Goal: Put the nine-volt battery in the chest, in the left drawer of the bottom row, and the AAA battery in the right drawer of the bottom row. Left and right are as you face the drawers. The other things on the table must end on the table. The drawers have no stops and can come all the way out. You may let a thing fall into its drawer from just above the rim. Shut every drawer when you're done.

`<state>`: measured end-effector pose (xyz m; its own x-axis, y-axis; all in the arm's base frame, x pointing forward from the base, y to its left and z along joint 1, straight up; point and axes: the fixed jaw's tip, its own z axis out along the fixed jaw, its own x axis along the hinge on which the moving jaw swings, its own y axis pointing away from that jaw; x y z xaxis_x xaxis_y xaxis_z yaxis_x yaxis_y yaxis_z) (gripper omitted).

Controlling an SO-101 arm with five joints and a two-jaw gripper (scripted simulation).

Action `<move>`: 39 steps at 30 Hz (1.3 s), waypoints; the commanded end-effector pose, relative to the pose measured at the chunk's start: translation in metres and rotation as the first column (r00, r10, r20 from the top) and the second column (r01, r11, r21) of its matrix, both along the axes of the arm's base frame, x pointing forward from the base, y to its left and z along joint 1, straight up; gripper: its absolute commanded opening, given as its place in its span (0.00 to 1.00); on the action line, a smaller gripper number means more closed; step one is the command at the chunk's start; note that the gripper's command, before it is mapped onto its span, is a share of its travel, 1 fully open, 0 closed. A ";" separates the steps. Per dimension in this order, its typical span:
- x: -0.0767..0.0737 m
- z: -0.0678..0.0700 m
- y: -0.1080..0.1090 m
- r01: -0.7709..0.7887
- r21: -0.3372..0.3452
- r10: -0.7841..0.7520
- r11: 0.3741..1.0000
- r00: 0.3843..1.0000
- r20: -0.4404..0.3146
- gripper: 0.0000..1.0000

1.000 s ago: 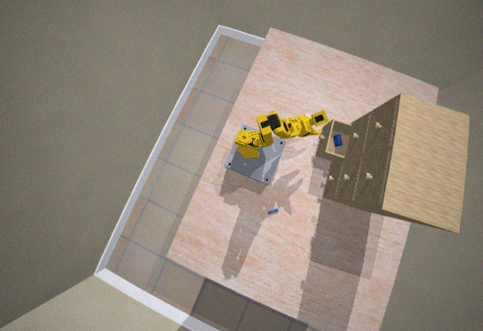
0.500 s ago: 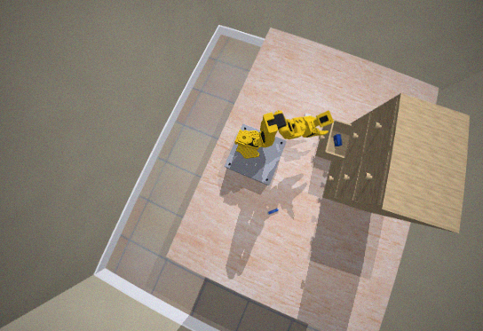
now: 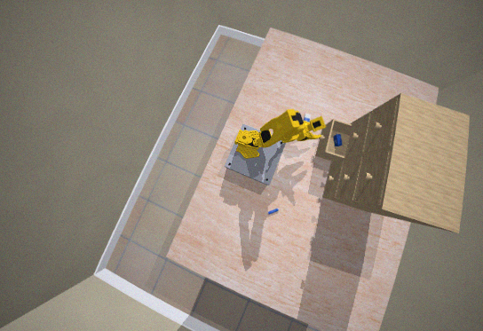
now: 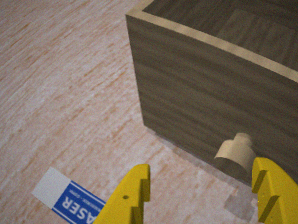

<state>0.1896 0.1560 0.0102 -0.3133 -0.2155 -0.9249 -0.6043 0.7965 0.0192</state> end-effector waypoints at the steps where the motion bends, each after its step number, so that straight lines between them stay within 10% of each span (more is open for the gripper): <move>1: -0.006 -0.013 -0.007 0.007 0.004 -0.007 1.000 1.000 0.015 0.21; 39: -0.007 -0.014 -0.010 0.011 0.019 -0.012 1.000 0.999 0.035 0.21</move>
